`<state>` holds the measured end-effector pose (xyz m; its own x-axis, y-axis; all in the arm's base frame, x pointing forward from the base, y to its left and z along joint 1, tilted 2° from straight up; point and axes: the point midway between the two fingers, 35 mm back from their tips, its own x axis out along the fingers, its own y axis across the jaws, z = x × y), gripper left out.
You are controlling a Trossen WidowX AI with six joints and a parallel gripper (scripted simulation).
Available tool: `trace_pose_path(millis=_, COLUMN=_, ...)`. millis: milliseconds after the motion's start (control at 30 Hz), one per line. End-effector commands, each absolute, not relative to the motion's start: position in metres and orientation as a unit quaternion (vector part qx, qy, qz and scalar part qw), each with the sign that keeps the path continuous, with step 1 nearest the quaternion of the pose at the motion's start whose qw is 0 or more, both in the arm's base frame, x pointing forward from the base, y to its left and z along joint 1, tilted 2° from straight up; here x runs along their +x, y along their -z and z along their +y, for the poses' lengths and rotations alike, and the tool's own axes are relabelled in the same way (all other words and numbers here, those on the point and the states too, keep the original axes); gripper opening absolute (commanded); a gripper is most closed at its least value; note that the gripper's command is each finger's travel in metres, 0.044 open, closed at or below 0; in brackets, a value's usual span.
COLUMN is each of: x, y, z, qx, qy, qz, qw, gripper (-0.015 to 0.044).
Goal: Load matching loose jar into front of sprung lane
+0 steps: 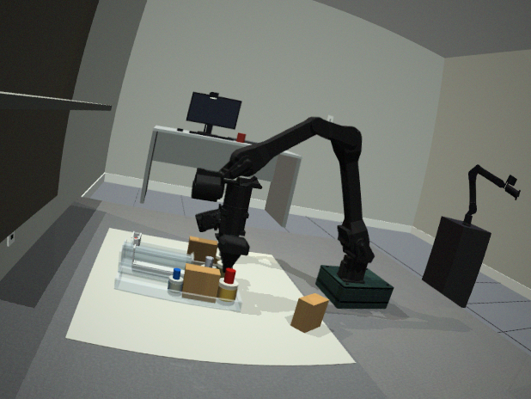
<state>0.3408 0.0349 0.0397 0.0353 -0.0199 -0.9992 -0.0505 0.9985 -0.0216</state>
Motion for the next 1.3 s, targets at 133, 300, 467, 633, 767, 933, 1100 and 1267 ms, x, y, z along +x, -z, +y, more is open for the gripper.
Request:
trace_pose_path(millis=133, x=0.345, y=-0.037, z=0.034, qx=-0.028, qy=-0.011, qz=0.688, qw=0.725, gripper=0.0000)
trace_pose_path(millis=300, x=0.345, y=-0.035, z=0.034, qx=-0.028, qy=-0.011, qz=0.688, qw=0.725, gripper=0.0000)
trace_pose_path(millis=467, x=0.344, y=-0.033, z=0.034, qx=-0.028, qy=-0.011, qz=0.688, qw=0.725, gripper=0.0000)
trace_pose_path(millis=633, x=0.344, y=-0.031, z=0.034, qx=-0.028, qy=-0.011, qz=0.688, qw=0.725, gripper=0.0000)
trace_pose_path(millis=767, x=0.344, y=-0.030, z=0.034, qx=-0.028, qy=-0.011, qz=0.688, qw=0.725, gripper=0.0000)
trace_pose_path(millis=933, x=0.344, y=-0.028, z=0.034, qx=-0.028, qy=-0.011, qz=0.688, qw=0.725, gripper=0.0000)
trace_pose_path(millis=1100, x=0.344, y=-0.026, z=0.034, qx=-0.028, qy=-0.011, qz=0.688, qw=0.725, gripper=0.0000)
trace_pose_path(millis=1267, x=0.343, y=-0.024, z=0.034, qx=-0.028, qy=-0.011, qz=0.688, qw=0.725, gripper=0.0000)
